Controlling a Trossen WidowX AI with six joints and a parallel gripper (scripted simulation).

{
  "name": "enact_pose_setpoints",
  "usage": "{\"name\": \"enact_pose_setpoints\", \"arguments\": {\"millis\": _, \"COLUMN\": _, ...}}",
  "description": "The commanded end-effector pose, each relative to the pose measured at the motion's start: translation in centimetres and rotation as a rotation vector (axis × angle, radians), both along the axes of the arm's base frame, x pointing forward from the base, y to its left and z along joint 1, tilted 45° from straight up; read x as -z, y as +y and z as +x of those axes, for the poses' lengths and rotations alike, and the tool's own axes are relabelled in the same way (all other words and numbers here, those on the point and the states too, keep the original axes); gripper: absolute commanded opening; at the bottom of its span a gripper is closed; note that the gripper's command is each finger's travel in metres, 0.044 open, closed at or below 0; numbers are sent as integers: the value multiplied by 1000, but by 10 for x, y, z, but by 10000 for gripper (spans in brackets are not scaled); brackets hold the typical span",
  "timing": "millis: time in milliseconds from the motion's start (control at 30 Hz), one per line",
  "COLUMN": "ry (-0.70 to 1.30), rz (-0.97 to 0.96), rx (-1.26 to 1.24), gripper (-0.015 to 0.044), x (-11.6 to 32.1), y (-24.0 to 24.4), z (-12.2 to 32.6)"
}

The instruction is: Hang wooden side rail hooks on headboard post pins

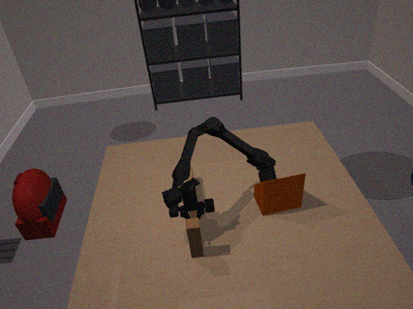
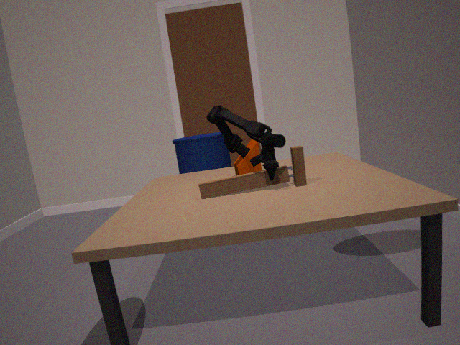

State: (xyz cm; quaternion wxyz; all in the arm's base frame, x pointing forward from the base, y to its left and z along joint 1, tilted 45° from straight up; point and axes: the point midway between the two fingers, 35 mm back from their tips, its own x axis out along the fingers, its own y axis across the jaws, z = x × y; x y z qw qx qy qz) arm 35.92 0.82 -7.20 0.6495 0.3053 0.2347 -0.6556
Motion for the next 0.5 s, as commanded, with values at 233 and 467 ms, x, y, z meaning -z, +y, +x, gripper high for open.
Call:
{"name": "enact_pose_setpoints", "arguments": {"millis": 233, "ry": -5, "rz": 5, "rx": -13, "gripper": 0, "x": 0, "y": 8, "z": 0}}
{"name": "enact_pose_setpoints", "arguments": {"millis": 467, "ry": -5, "rz": 5, "rx": -13, "gripper": 0, "x": 1, "y": 8, "z": -1}}
